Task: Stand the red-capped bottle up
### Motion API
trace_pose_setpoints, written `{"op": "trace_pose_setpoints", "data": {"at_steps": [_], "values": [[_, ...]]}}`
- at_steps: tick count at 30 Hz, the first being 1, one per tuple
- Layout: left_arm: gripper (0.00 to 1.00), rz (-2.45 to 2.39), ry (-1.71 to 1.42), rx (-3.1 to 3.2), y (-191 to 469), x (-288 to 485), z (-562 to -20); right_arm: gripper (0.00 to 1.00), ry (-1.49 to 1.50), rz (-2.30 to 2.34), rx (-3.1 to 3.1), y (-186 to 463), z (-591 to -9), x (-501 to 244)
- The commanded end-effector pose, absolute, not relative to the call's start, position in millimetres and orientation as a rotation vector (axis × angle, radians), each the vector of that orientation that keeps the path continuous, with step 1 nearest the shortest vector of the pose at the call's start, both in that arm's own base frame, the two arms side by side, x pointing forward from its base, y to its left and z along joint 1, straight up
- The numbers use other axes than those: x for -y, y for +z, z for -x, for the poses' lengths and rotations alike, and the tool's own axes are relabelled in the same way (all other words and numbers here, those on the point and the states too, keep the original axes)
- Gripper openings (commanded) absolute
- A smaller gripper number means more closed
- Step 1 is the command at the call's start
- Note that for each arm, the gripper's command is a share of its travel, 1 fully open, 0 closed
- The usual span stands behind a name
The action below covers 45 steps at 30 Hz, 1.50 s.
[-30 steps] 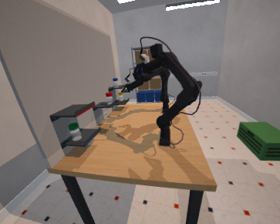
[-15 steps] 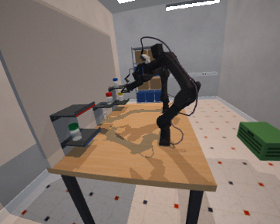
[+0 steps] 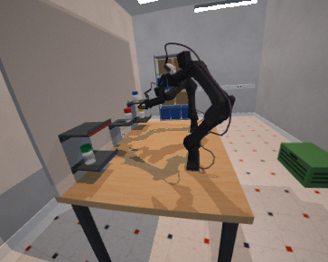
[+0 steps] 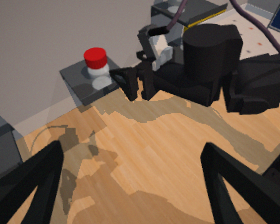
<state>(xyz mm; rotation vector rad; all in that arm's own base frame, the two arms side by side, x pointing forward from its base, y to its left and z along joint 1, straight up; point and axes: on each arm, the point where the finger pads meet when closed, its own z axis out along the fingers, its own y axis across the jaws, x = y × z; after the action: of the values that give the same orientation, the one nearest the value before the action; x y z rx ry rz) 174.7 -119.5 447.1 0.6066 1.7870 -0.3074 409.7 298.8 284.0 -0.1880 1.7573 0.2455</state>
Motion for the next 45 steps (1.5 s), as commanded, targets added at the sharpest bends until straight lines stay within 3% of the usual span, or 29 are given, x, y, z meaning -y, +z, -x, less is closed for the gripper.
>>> {"op": "trace_pose_setpoints", "data": {"at_steps": [1, 15, 45], "values": [[0.89, -0.571, -0.328, -1.744, 464.2, 112.0, -168.3, 0.94, 0.274, 0.206, -1.616, 284.2, -427.8, -308.1], [0.89, -0.582, -0.323, -1.762, 458.4, 115.9, -171.4, 0.94, 0.244, 0.23, -1.544, 236.5, -464.3, -316.6], [0.89, -0.582, -0.323, -1.762, 458.4, 115.9, -171.4, 0.94, 0.246, 0.243, -1.553, 238.8, -491.8, -326.7]]}}
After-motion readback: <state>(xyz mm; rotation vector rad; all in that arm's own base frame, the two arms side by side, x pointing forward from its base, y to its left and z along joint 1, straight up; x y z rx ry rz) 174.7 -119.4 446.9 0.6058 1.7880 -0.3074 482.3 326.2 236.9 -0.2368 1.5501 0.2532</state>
